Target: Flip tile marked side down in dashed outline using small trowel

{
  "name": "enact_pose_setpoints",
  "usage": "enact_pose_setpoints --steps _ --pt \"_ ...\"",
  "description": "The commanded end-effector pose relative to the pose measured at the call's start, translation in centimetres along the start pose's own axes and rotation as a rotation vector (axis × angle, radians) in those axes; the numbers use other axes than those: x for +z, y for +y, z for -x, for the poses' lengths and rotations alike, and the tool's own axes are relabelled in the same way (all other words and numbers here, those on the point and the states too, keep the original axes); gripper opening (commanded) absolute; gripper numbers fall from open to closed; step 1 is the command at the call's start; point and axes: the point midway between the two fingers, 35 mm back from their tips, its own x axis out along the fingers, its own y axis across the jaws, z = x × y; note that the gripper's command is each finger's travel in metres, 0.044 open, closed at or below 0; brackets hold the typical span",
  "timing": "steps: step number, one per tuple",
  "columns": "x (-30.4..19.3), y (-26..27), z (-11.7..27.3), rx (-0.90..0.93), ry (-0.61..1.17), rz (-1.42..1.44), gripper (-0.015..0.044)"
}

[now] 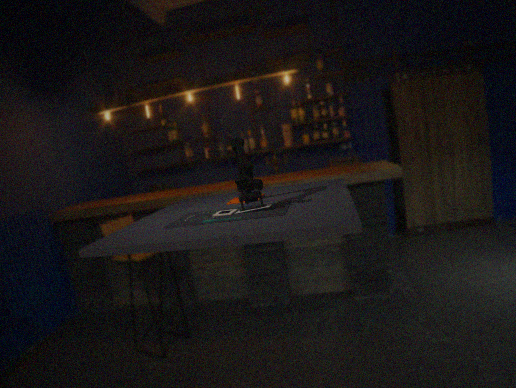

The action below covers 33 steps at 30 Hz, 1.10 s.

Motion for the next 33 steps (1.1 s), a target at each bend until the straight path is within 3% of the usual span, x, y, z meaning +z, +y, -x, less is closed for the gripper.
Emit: enact_pose_setpoints --steps 1,33 --pt "-0.8 -0.1 0.0 -0.001 0.0 -0.001 0.0" --pt "-4.6 -0.7 0.6 -0.003 0.033 0.039 0.0"
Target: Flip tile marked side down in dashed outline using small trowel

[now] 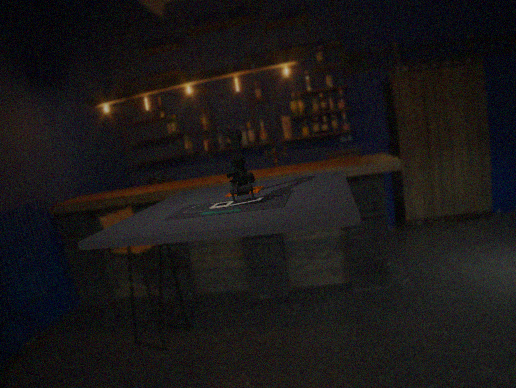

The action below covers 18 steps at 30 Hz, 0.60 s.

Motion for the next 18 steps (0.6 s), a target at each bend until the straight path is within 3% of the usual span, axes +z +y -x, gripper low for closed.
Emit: enact_pose_setpoints --steps 1,18 --pt "0.0 -0.7 0.5 -0.008 0.048 0.043 0.0" --pt "-1.4 -3.5 2.9 -0.008 0.07 0.07 0.0"
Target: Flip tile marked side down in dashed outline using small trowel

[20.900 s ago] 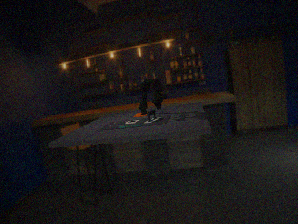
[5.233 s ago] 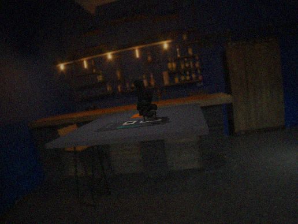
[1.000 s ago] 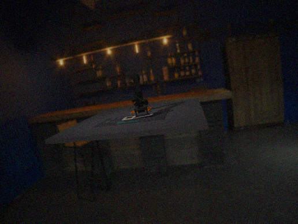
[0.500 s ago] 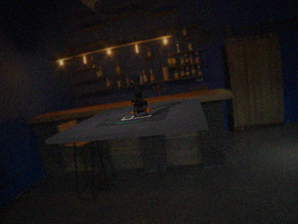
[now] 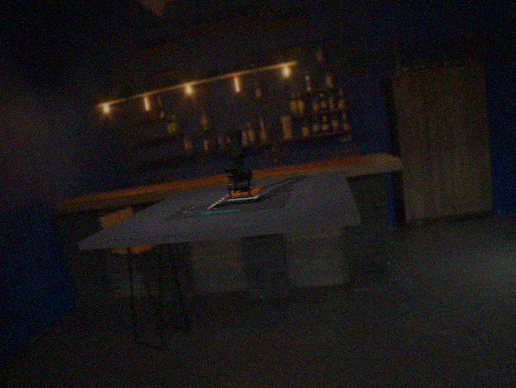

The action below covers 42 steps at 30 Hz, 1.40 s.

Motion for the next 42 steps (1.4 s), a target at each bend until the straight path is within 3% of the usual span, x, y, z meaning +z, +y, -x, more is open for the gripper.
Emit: enact_pose_setpoints --steps 1,29,42 --pt "-0.7 -1.9 0.9 -0.036 -0.004 -0.002 0.0" --pt "-8.1 -2.9 1.8 -0.036 0.001 0.004 0.0" --pt "-5.9 -3.8 2.3 -0.033 -0.001 0.002 0.0"
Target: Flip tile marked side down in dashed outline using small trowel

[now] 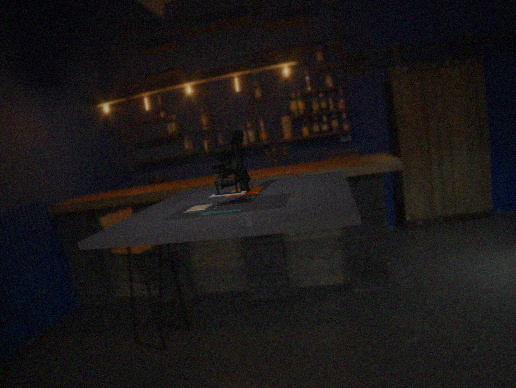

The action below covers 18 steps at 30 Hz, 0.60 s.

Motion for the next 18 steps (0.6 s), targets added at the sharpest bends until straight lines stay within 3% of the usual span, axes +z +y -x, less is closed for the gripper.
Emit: enact_pose_setpoints --steps 1,18 --pt "1.3 -1.5 0.6 -0.025 0.001 -0.006 0.0" --pt "4.8 -2.7 2.0 -0.029 -0.002 -0.009 0.0"
